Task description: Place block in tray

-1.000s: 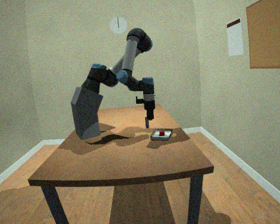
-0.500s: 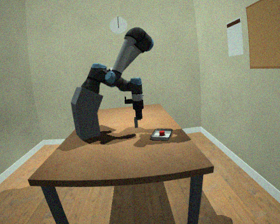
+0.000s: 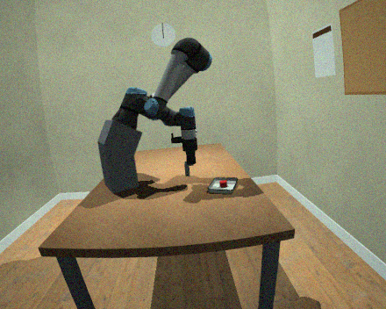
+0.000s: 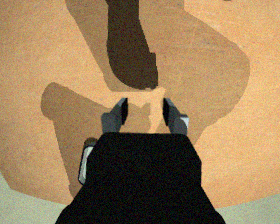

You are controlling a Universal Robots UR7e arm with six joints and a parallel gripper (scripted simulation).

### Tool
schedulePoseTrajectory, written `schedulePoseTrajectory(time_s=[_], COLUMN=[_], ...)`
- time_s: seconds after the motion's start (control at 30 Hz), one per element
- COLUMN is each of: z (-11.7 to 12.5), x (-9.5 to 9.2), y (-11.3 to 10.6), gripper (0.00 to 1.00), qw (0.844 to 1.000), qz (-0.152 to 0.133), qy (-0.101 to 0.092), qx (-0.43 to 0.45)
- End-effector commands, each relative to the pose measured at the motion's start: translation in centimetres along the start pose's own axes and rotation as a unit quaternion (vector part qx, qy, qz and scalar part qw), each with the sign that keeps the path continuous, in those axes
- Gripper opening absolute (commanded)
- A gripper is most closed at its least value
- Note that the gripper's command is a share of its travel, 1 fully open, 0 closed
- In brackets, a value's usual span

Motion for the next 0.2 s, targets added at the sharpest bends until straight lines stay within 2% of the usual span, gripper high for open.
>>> schedulePoseTrajectory(time_s=[0.0, 0.17], z=[-0.02, -0.02], x=[-0.03, -0.03], y=[-0.03, -0.03], gripper=[0.89, 0.89], qw=[1.000, 1.000], qz=[0.000, 0.000], qy=[0.000, 0.000], qx=[0.000, 0.000])
Point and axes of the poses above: the point where the finger pads meet when closed, its own x axis out along the fingers, its own z axis across the jaws, y = z × x, the point moved 5 cm from there along -x, back along the fingers, and after that the axes turned 5 degrees about x, right-handed, at the moved point
